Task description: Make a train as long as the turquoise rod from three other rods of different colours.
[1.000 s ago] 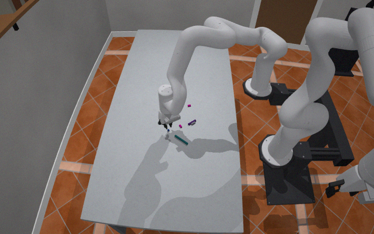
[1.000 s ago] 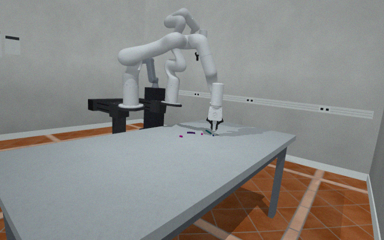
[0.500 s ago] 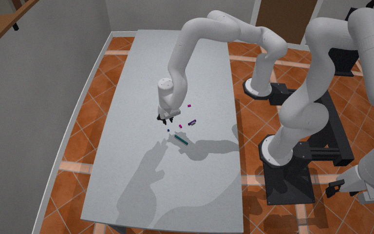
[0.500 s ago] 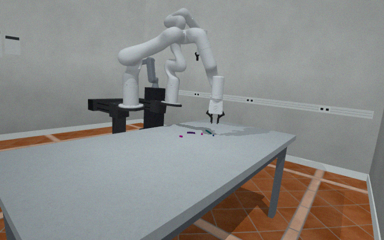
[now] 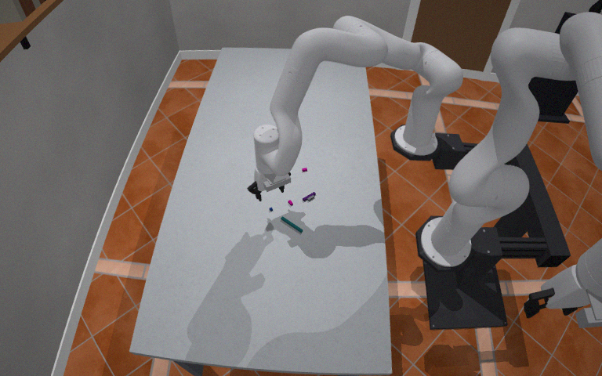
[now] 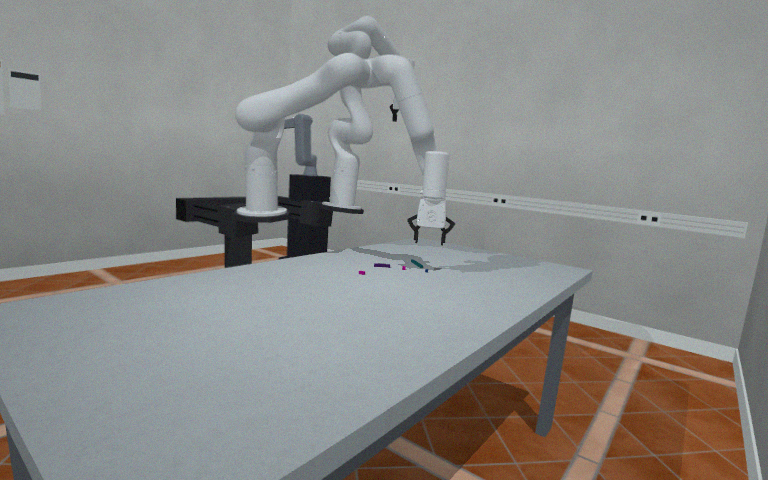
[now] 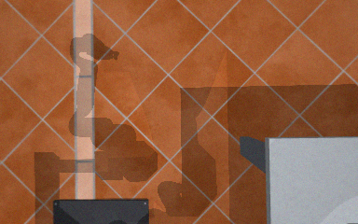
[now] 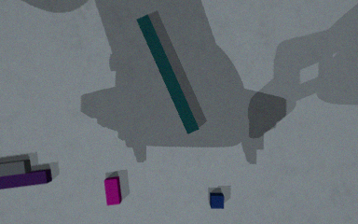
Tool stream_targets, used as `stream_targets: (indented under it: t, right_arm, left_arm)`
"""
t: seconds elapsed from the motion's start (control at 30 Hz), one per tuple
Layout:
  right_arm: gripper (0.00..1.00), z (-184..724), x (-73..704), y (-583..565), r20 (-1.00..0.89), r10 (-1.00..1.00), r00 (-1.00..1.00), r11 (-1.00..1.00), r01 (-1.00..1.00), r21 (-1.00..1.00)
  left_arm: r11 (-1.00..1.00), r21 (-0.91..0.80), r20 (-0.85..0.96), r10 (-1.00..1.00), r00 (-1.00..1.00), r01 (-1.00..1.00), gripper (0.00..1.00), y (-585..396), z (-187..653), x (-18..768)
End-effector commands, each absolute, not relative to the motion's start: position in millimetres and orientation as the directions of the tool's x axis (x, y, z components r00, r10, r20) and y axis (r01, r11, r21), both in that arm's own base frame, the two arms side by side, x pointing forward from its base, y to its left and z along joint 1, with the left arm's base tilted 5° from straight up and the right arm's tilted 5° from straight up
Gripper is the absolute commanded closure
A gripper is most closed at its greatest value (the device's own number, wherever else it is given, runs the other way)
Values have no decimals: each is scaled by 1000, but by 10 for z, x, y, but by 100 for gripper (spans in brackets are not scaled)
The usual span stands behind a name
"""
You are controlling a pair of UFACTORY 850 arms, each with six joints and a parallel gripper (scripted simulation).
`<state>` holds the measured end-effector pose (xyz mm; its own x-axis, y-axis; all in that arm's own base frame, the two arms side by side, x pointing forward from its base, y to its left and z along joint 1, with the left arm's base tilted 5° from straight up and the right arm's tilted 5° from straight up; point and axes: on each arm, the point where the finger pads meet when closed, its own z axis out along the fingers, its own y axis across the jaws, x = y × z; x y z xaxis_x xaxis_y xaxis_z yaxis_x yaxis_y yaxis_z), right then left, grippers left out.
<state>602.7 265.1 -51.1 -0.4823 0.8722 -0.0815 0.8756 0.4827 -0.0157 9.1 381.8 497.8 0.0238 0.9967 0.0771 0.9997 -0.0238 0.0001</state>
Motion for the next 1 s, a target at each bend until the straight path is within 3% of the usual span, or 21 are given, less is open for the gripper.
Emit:
stream_targets:
  t: [0.0, 0.37, 0.97]
  right_arm:
    - [0, -499, 6037, 2657, -82, 872, -482, 483, 876, -13]
    - [0, -513, 5984, 2696, -61, 900, -431, 431, 902, -9]
    - [0, -591, 5633, 2964, 76, 996, 48, -47, 999, -18]
  left_arm:
    - [-24, 0, 79, 997, 24, 1000, 0, 3822, 4988, 91]
    - [-24, 0, 79, 997, 24, 1000, 0, 3822, 4988, 91]
    - [-24, 0, 79, 997, 24, 1000, 0, 3822, 4988, 91]
